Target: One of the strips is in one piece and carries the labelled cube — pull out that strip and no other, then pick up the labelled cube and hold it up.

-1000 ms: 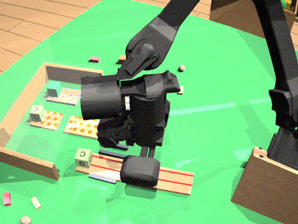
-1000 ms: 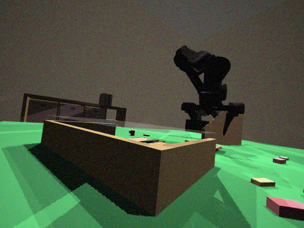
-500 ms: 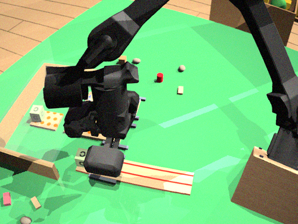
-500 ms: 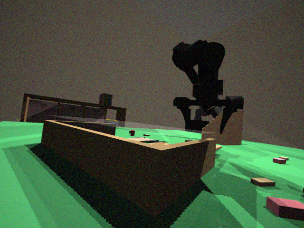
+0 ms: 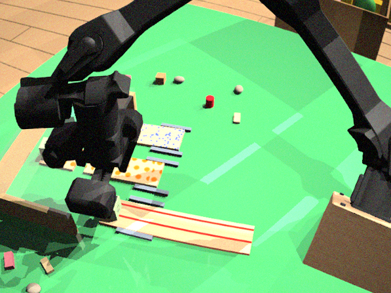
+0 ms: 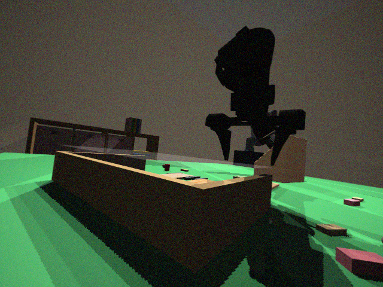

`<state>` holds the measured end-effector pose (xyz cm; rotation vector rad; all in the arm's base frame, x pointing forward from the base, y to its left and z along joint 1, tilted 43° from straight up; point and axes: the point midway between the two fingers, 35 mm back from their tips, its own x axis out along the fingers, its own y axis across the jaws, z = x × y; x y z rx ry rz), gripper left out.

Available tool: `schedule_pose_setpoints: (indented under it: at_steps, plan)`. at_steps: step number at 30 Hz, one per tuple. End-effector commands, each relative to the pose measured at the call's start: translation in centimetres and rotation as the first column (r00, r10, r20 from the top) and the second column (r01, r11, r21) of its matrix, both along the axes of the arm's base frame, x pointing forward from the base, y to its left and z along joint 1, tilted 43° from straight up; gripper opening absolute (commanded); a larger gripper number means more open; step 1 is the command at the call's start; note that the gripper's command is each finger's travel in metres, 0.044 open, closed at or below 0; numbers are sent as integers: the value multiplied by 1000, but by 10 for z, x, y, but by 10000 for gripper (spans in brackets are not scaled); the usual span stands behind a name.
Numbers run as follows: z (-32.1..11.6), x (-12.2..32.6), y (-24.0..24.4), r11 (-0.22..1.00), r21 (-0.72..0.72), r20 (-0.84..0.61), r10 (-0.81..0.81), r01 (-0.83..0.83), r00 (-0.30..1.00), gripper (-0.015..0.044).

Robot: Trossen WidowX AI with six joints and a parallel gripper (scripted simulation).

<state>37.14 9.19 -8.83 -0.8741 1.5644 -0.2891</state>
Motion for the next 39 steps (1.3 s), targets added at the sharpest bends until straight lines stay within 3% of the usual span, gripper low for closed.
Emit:
schedule_pose_setpoints:
  at_steps: [1, 2, 10, 39]
  plan:
    - [0, 13, 3, 1000, -3, -1, 5, -5, 1000, 440]
    - [0, 16, 4, 1000, -3, -1, 5, -5, 1000, 440]
    - [-8, 17, -3, 1000, -3, -1, 5, -5, 1000, 250]
    - [-41, 19, -33, 1000, -6, 0, 5, -5, 1000, 250]
